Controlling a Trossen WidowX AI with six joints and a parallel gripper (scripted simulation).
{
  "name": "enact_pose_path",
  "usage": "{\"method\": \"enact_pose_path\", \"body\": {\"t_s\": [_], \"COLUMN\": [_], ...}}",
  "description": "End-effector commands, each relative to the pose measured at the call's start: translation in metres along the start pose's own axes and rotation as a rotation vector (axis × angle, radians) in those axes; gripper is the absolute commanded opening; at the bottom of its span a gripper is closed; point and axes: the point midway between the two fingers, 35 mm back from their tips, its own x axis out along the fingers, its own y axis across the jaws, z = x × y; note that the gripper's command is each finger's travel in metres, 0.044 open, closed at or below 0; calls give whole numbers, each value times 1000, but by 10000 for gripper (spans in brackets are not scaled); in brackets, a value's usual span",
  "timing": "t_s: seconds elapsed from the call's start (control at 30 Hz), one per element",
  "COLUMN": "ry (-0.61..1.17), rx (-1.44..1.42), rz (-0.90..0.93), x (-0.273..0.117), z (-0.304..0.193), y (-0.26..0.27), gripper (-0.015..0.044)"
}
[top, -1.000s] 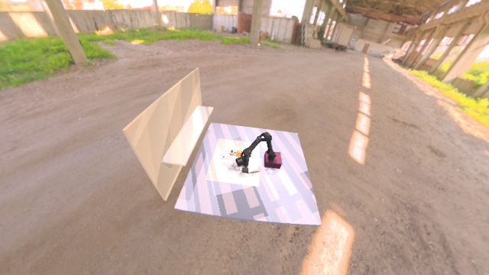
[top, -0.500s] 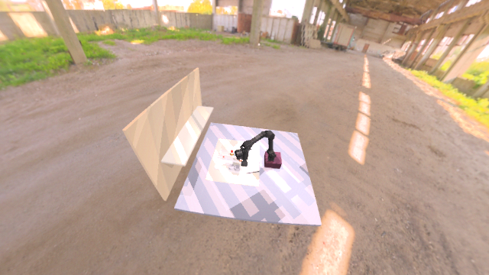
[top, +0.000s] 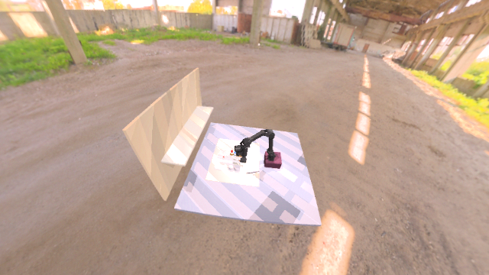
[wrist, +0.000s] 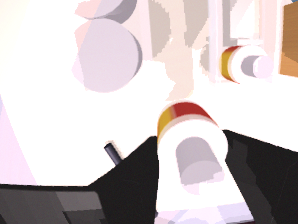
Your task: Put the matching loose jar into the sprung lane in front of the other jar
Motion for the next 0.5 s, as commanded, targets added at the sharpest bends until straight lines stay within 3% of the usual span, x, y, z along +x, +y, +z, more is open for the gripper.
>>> {"method": "enact_pose_path", "body": {"t_s": [0.0,0.47], "ry": [3,2], "rx": [3,22], "rz": [1,-5], "x": [8,32], "z": [-1,-7], "y": [-18,-68], "gripper": [0,0]}}
